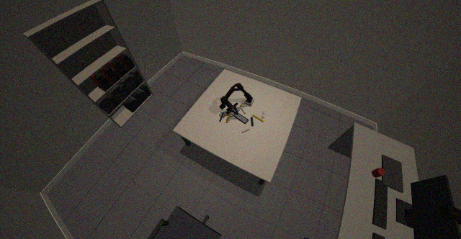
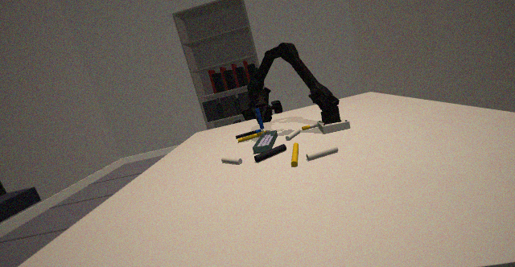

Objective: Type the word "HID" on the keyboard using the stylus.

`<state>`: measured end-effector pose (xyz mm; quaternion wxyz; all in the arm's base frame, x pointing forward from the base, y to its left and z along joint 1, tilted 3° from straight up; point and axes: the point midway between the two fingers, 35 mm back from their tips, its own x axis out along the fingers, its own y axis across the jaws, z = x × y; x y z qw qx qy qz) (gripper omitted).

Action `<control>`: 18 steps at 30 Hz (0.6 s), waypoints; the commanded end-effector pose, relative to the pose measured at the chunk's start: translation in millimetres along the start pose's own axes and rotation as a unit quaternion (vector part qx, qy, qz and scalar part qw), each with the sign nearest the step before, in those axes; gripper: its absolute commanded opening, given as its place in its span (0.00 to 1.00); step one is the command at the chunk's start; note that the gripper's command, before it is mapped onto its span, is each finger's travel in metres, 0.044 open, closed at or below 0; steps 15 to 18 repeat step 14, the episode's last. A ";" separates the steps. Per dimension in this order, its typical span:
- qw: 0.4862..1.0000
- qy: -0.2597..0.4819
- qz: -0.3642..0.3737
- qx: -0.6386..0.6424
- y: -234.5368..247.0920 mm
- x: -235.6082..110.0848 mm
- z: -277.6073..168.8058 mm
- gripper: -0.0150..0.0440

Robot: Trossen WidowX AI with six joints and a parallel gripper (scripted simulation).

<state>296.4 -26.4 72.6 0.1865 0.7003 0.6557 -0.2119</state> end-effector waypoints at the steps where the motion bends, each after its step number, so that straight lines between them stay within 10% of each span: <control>1: 1.000 -0.003 0.002 -0.005 1.1 -9.3 -15.6 0.39; 18: 1.000 -0.004 0.003 -0.008 0.7 -8.7 -14.4 0.39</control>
